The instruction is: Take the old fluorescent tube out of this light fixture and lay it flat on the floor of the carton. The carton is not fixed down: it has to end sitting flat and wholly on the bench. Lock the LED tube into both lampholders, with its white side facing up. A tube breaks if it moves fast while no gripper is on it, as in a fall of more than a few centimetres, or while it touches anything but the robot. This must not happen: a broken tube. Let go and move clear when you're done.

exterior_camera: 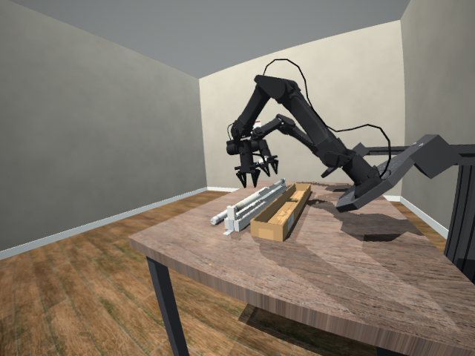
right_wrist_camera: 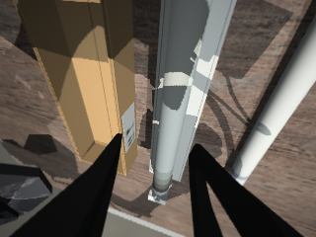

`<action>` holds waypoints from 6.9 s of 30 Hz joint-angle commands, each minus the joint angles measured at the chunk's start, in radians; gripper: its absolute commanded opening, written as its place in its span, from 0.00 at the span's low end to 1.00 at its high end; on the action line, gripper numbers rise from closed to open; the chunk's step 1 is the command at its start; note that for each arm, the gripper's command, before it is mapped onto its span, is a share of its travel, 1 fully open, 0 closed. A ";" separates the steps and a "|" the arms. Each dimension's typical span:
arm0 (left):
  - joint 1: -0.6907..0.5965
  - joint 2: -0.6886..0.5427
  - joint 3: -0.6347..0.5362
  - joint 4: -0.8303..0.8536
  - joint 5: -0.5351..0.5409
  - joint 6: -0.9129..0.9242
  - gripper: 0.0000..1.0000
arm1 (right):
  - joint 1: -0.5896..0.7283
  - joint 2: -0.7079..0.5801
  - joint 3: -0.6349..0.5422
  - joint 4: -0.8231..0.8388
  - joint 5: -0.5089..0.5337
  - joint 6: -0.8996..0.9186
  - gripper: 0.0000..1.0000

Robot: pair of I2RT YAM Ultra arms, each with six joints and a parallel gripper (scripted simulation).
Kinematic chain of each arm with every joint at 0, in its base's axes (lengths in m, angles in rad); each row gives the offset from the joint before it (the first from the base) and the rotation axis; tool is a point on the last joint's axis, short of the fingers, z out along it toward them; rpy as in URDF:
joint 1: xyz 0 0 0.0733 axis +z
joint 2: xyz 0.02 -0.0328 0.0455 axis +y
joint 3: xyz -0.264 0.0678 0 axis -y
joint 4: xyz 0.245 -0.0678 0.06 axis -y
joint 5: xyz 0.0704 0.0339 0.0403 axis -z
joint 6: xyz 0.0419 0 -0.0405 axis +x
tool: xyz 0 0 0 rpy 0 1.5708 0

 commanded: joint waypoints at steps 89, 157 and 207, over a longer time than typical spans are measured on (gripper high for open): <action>0.049 0.042 -0.131 0.122 0.060 0.110 0.11 | -0.071 0.095 -0.086 0.211 0.002 -0.228 0.11; -0.036 -0.290 -0.771 0.948 -0.138 0.164 0.11 | 0.098 -0.100 -0.619 0.896 0.452 -0.317 0.11; -0.072 -0.308 -0.967 1.277 -0.214 0.217 0.11 | 0.149 -0.071 -0.794 1.203 0.599 -0.448 0.11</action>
